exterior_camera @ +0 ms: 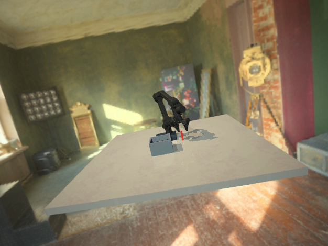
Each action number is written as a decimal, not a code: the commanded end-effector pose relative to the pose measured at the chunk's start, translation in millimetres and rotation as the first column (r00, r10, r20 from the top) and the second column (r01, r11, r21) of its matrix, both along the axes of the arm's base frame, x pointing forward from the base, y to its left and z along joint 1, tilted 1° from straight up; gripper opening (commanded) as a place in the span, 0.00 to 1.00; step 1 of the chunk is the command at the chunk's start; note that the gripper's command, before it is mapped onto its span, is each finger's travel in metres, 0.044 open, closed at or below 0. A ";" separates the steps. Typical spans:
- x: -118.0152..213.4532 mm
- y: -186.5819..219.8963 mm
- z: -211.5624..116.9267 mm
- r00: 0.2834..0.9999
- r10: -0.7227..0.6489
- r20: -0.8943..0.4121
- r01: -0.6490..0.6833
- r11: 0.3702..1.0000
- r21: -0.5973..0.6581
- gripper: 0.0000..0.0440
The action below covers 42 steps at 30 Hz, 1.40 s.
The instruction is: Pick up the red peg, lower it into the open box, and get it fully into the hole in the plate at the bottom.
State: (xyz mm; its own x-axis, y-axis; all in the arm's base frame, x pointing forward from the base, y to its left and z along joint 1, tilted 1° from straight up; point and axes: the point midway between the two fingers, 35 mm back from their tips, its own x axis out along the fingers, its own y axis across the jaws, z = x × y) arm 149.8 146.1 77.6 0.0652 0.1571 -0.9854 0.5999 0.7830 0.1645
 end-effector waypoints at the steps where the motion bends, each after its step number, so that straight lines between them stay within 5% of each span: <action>1: 0.7 -3.0 -16.4 0.997 -0.071 -0.003 0.071 0.997 -0.007 1.00; 9: 2.5 -4.6 -44.0 0.982 -0.189 0.002 0.189 0.982 0.005 0.95; 25: 1.1 -8.9 -50.9 0.957 -0.277 -0.087 0.280 0.960 0.019 0.02; 42: 38.8 -25.0 3.2 0.972 -0.204 0.114 0.206 0.979 -0.005 0.01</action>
